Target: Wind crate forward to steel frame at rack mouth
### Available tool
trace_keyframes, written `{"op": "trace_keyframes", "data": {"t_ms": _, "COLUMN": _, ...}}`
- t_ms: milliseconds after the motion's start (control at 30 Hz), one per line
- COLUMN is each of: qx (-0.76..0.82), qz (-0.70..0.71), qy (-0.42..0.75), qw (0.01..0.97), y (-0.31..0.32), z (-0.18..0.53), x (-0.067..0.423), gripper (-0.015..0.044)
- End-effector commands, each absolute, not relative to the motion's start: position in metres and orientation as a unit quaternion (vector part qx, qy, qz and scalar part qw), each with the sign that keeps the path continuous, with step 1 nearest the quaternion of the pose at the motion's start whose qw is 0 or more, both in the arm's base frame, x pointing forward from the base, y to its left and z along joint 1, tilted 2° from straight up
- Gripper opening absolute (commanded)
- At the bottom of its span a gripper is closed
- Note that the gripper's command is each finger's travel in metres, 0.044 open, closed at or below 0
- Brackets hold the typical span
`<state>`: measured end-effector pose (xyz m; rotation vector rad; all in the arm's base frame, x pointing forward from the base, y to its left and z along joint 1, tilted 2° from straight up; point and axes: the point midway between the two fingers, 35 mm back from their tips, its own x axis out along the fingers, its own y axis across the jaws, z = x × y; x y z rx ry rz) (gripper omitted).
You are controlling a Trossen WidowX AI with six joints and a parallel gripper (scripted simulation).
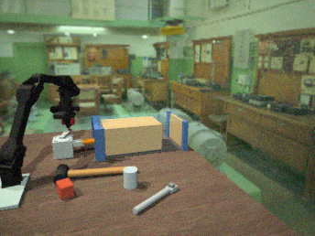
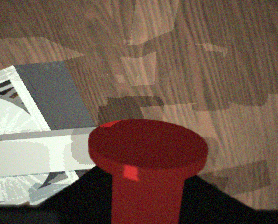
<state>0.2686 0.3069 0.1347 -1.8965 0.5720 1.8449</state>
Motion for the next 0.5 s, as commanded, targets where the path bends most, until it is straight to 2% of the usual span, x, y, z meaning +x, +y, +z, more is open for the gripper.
{"op": "trace_keyframes", "data": {"t_ms": 0, "qx": -0.674, "qz": 0.682, "qy": 0.199, "qw": 0.204, "y": 0.315, "z": 0.133, "x": 0.247, "gripper": 0.0000}}
{"op": "trace_keyframes", "data": {"t_ms": 467, "qx": -0.673, "qz": 0.682, "qy": 0.200, "qw": 0.204, "y": 0.318, "z": 0.133, "x": 0.231, "gripper": 0.0000}}
